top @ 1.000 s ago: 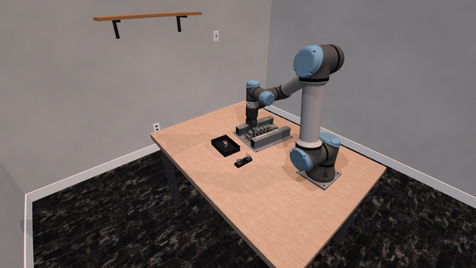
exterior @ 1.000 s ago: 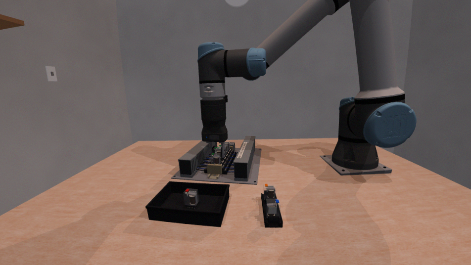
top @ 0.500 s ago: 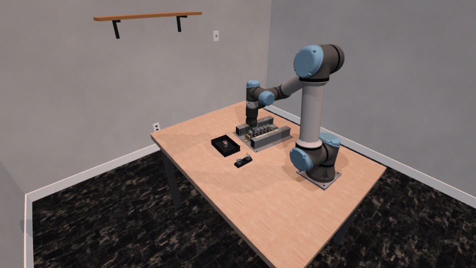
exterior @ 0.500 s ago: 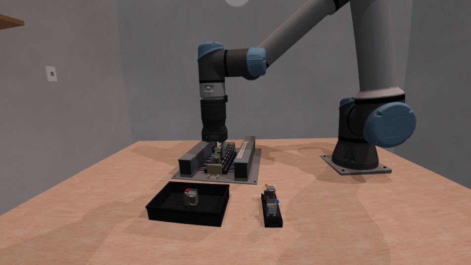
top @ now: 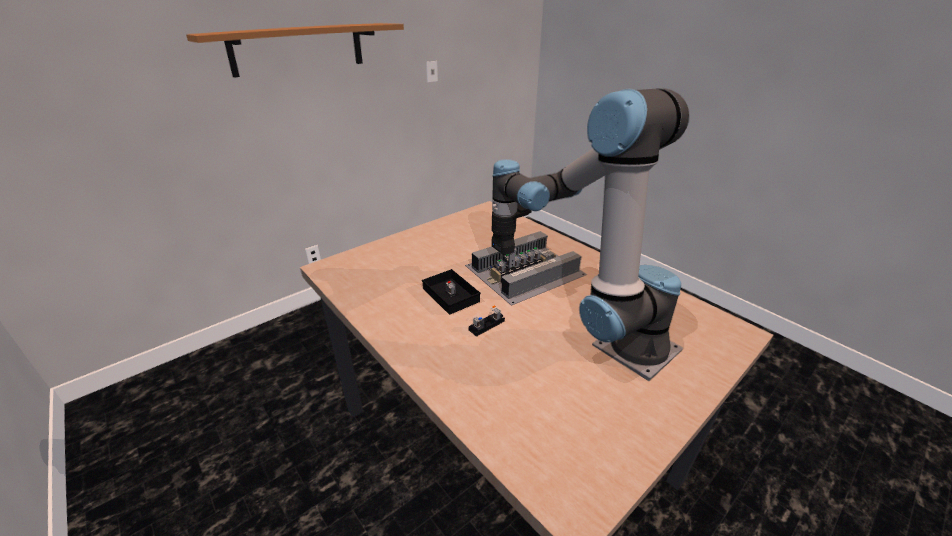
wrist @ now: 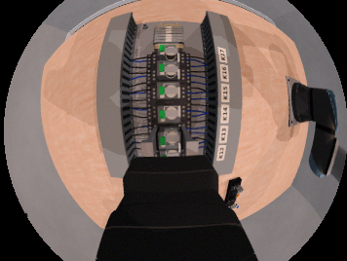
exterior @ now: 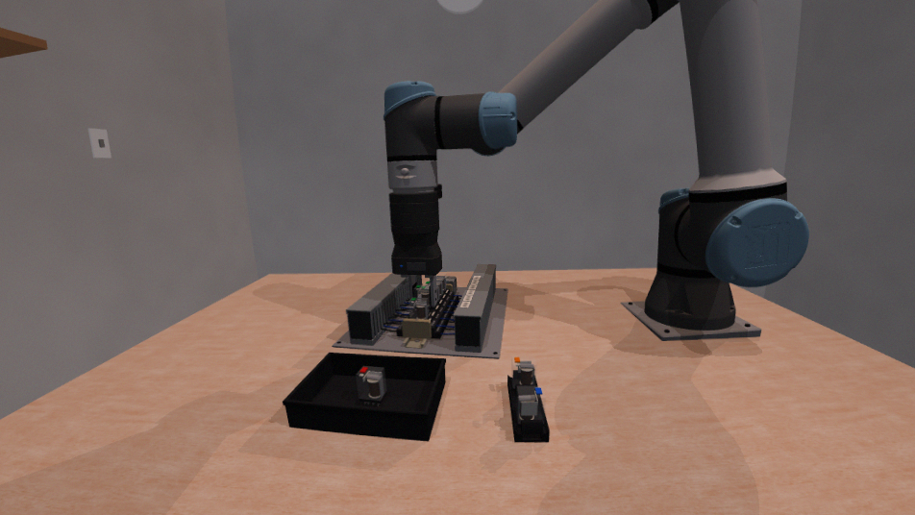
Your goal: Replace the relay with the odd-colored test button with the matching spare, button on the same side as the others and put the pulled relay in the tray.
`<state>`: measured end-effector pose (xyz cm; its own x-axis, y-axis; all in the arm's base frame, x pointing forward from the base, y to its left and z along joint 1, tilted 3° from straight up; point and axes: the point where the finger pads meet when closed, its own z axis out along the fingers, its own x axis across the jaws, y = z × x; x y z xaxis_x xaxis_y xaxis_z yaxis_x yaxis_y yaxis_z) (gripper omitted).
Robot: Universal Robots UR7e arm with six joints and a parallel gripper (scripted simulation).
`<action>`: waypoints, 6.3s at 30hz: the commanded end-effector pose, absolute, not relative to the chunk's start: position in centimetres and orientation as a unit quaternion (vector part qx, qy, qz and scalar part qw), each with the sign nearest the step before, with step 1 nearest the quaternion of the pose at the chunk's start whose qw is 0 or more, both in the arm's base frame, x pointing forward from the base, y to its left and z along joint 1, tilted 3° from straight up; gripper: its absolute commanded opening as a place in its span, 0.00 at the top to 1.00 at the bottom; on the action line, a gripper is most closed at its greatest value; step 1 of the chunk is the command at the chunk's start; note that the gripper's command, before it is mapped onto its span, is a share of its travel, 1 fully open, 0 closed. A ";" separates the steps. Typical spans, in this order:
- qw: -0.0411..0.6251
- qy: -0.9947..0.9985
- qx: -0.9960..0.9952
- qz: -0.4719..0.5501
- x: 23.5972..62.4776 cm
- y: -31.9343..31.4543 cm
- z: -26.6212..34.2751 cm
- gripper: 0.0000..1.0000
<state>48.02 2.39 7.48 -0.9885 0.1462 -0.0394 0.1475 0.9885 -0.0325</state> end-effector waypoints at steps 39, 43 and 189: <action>0.019 0.997 0.074 -0.018 48.1 2.4 7.0 1.00; 0.019 0.997 0.074 -0.018 48.1 2.4 7.0 1.00; 0.020 0.997 0.074 -0.018 48.1 2.3 6.4 0.00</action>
<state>48.06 2.34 6.33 -0.9884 0.1461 -0.0407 0.1475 0.9885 -0.0334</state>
